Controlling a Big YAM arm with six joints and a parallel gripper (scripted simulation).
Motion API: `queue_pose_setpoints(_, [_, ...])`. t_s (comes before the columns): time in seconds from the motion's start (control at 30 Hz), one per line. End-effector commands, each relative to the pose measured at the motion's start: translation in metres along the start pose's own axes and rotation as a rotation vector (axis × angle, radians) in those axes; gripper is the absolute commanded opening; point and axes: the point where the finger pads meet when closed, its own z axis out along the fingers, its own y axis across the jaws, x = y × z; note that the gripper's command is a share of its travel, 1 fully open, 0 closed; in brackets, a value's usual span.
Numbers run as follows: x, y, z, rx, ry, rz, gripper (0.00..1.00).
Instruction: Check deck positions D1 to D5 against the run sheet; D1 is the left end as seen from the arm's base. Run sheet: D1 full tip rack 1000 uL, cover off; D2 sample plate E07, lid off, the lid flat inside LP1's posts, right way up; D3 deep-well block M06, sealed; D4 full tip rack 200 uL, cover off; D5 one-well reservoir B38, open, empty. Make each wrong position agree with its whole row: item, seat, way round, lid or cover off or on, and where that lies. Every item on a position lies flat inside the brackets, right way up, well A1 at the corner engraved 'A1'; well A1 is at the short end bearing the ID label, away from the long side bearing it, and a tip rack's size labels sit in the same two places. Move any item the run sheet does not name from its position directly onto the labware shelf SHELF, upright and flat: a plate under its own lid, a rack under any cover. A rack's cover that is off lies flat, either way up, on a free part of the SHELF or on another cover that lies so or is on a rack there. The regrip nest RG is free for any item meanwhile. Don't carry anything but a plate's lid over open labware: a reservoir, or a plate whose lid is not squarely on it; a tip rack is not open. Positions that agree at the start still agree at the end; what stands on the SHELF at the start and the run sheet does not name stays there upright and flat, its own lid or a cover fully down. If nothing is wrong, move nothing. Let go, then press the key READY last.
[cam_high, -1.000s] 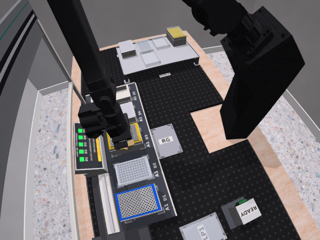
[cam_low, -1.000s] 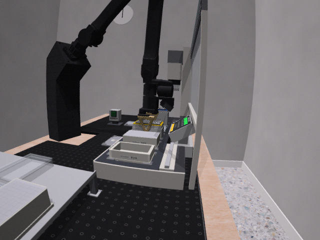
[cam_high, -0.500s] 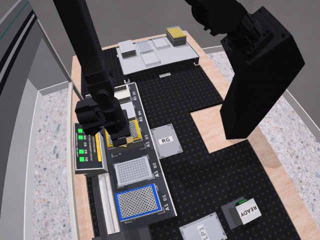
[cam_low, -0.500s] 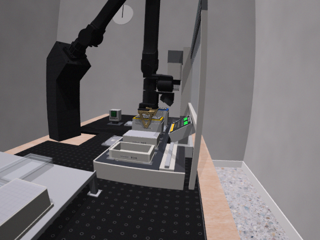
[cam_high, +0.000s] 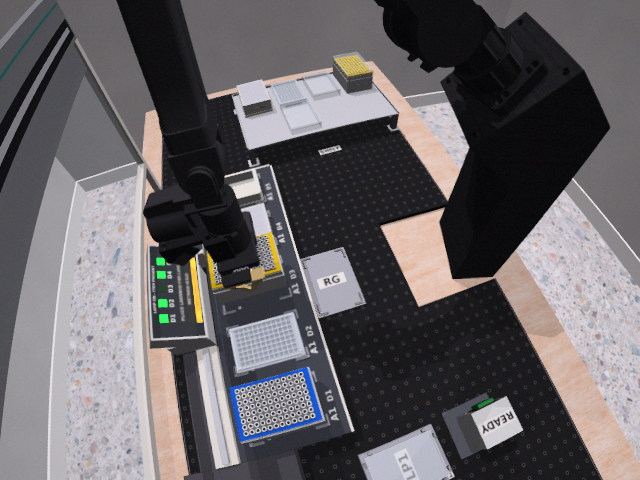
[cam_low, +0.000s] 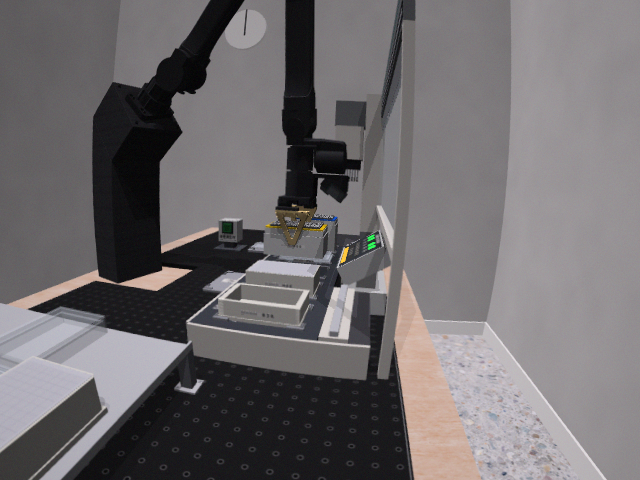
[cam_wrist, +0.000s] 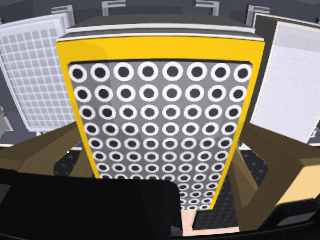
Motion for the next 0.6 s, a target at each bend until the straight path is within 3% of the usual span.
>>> queue_pose_setpoints(0.0, [-0.009, 0.004, -0.017, -0.008, -0.024, 0.004, 0.00])
queue_pose_setpoints(0.57, [-0.009, 0.004, -0.042, -0.008, -0.024, 0.004, 0.00])
